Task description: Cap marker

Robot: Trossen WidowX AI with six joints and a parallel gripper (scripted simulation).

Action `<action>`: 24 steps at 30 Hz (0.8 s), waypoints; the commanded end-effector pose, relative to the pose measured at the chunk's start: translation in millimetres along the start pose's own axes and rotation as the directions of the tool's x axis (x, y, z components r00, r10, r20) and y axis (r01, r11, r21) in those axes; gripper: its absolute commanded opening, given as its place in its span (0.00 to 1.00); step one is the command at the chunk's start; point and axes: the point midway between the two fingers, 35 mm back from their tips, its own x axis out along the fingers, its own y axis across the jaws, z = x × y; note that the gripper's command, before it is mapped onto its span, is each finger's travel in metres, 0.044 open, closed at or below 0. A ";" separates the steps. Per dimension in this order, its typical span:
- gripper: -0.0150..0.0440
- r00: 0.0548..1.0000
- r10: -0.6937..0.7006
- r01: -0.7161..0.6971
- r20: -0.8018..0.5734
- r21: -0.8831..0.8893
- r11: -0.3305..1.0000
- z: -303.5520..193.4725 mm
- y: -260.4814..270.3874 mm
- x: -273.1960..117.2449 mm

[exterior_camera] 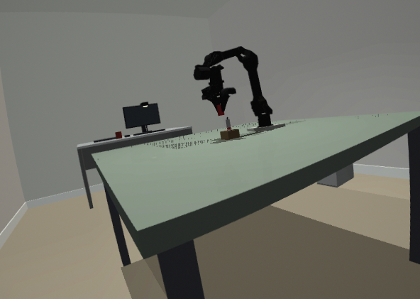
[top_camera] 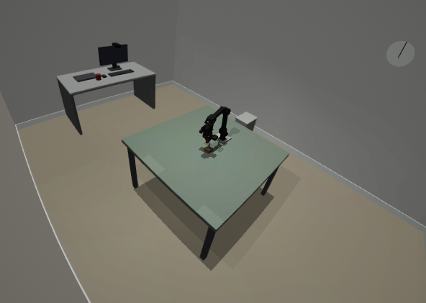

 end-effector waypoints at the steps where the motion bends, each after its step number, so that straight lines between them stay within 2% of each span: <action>1: 0.25 1.000 0.004 -0.004 -0.002 0.004 1.000 -13.2 10.9 -4.0; 24: 0.25 1.000 0.004 -0.004 -0.003 0.004 1.000 -19.4 17.0 12.2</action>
